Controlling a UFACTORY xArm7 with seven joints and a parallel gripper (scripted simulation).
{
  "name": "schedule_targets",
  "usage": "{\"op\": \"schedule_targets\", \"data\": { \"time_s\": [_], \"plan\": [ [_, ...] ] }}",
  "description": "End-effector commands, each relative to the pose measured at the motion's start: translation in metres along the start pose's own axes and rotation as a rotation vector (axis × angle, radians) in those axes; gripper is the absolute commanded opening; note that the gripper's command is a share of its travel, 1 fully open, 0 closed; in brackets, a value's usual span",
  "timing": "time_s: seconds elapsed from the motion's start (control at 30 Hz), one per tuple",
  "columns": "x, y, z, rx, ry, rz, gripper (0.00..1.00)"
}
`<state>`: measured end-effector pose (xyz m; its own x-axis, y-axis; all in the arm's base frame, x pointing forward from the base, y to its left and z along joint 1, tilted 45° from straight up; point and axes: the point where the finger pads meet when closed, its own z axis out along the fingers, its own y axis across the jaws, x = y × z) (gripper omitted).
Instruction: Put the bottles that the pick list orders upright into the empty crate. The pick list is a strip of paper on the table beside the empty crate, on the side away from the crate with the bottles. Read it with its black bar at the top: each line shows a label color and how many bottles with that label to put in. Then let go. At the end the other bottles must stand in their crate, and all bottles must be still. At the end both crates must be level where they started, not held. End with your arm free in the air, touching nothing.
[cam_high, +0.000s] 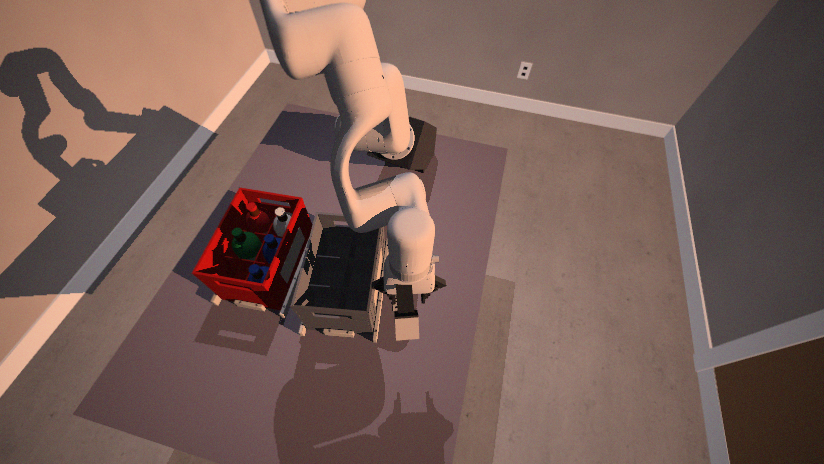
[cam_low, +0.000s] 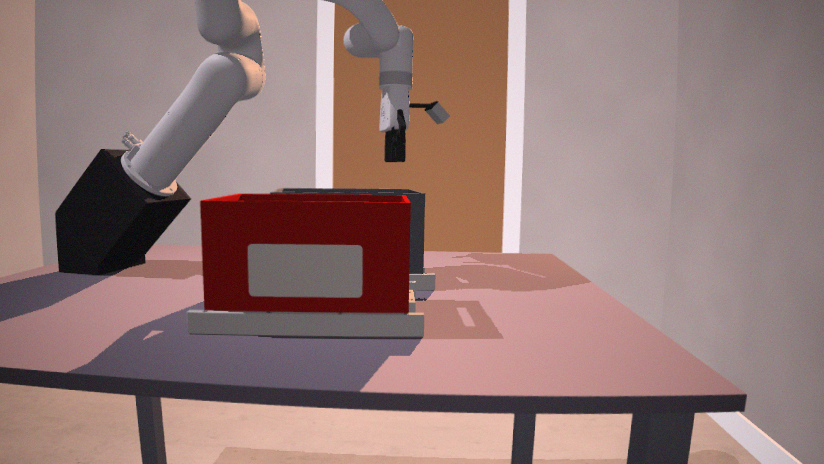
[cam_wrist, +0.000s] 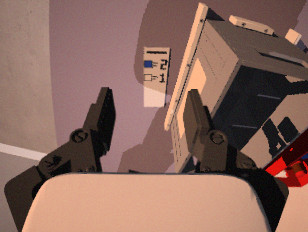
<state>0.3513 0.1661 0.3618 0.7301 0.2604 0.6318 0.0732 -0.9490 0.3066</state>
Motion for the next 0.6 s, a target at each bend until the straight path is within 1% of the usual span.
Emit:
{"op": "schedule_targets", "data": {
  "time_s": [0.0, 0.43, 0.57],
  "plan": [
    [0.001, 0.000, -0.001, 0.001, 0.004, 0.000, 0.65],
    [0.001, 0.000, -0.001, 0.001, 0.004, 0.000, 0.65],
    [-0.007, 0.018, -0.004, 0.001, 0.004, 0.133, 0.65]
  ]
}}
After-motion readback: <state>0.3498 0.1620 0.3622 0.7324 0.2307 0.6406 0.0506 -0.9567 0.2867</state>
